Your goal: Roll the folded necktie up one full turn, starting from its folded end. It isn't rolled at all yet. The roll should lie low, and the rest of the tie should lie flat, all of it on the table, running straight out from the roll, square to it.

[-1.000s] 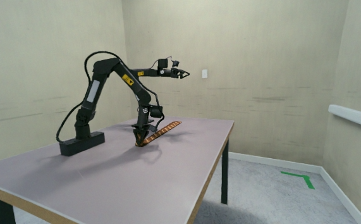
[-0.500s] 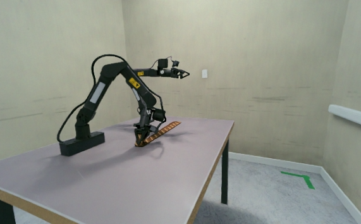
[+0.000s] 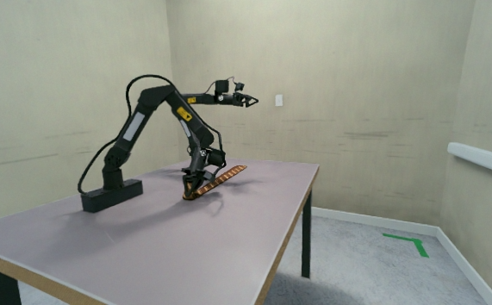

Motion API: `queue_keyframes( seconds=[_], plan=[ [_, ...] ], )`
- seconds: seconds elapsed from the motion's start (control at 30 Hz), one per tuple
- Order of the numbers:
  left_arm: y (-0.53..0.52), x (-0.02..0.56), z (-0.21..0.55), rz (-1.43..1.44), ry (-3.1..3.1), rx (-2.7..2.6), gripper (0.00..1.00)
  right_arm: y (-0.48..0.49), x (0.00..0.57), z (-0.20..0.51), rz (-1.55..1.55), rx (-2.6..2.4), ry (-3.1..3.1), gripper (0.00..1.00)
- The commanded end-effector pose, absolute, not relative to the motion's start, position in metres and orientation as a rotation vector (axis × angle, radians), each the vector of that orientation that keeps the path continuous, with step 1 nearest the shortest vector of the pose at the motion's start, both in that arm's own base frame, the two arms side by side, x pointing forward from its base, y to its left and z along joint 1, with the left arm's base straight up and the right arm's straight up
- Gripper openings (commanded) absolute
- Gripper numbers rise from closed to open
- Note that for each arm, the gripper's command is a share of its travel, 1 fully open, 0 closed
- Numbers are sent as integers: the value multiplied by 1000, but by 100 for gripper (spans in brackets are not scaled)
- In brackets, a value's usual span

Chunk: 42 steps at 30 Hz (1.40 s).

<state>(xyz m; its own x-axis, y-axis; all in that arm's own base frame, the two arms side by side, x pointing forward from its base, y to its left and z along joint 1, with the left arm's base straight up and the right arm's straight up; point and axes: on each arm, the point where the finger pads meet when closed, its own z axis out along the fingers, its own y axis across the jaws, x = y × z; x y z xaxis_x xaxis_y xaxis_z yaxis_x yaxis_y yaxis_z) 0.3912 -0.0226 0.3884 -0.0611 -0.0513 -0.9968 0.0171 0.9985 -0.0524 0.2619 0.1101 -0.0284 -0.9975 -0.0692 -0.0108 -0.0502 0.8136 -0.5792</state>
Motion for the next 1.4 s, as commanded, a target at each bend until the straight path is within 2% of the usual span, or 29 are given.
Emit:
queue_keyframes(
  seconds=[0.0, 0.7, 1.37],
  plan=[
    [-20, 393, 418, -64, 1551, -35, 100, 112, 268, -22, -964, -86, 2932, 13],
    [-20, 393, 418, -64, 1551, -35, 100, 112, 268, -21, -964, -86, 2932, 17],
    [-20, 393, 418, -64, 1551, -35, 100, 124, 267, -5, -964, -86, 2932, 17]
  ],
)
